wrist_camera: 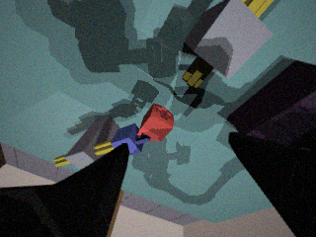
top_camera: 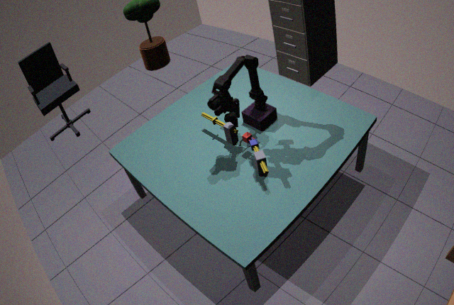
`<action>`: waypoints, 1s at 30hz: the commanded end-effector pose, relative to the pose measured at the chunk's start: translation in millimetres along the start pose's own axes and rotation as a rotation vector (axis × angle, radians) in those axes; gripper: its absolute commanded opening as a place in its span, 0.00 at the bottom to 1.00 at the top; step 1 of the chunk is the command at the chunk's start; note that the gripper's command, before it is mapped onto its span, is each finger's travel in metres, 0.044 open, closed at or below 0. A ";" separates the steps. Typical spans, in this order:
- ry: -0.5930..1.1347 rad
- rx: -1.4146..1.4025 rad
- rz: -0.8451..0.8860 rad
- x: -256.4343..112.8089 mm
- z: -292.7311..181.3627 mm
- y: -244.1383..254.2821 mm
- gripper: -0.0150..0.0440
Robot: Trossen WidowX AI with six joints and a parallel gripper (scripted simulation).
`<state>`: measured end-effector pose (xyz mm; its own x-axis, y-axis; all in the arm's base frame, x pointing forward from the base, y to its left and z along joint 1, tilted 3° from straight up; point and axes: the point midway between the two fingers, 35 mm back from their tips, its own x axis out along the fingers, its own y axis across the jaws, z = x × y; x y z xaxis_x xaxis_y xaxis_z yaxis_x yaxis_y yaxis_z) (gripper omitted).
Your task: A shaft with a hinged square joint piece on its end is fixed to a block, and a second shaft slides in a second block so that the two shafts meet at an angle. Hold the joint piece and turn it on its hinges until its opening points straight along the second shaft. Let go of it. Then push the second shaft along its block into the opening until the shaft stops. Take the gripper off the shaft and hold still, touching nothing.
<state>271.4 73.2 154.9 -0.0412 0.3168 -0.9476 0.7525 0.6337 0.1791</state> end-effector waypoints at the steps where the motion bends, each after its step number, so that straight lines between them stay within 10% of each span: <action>1: 0.031 0.113 0.030 1.8 5.7 -4.6 1.00; 30: 0.179 0.631 0.165 7.8 38.8 -32.5 1.00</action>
<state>270.0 32.4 131.6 0.0321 0.5290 -0.8480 0.9981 0.0276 0.0551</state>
